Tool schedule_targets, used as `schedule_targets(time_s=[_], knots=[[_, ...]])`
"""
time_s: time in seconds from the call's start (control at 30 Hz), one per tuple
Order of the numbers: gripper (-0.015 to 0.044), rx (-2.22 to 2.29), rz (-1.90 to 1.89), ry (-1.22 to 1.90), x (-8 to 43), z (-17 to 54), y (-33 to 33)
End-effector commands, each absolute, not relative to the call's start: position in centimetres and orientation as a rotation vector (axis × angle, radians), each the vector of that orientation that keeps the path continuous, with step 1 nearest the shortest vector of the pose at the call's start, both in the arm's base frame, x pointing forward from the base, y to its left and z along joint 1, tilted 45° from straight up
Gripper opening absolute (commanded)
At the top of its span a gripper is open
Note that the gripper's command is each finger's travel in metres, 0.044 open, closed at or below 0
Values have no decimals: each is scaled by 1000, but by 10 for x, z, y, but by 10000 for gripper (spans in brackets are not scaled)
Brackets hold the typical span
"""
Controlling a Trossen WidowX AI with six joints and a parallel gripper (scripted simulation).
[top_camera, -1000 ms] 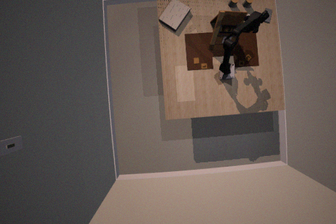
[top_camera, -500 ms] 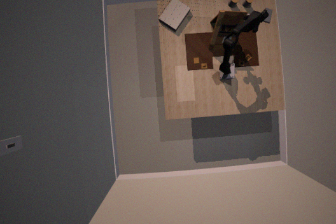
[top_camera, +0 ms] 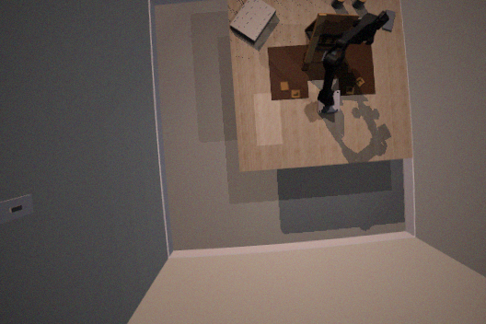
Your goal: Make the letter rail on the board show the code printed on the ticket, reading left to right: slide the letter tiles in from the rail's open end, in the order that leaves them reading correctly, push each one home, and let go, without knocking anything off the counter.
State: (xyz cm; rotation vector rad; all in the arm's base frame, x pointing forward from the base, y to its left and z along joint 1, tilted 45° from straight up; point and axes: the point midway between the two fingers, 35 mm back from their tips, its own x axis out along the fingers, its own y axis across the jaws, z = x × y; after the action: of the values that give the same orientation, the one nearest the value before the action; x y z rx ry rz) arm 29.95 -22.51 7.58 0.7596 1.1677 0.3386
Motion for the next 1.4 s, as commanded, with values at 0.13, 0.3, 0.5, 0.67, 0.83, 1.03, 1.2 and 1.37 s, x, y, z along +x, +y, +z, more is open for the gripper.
schedule_targets(time_s=[0.13, 0.3, 0.5, 0.67, 0.83, 1.03, 1.2, 1.37], knots=[[0, 764, 338, 1166, 304, 75, -224], [0, 764, 338, 1166, 306, 74, -223], [0, 764, 338, 1166, 309, 72, -222], [0, 764, 338, 1166, 310, 72, -222], [0, 764, 338, 1166, 308, 74, -221], [0, 764, 338, 1166, 308, 75, -220], [0, 764, 338, 1166, 308, 76, -218], [0, 764, 338, 1166, 309, 76, -217]])
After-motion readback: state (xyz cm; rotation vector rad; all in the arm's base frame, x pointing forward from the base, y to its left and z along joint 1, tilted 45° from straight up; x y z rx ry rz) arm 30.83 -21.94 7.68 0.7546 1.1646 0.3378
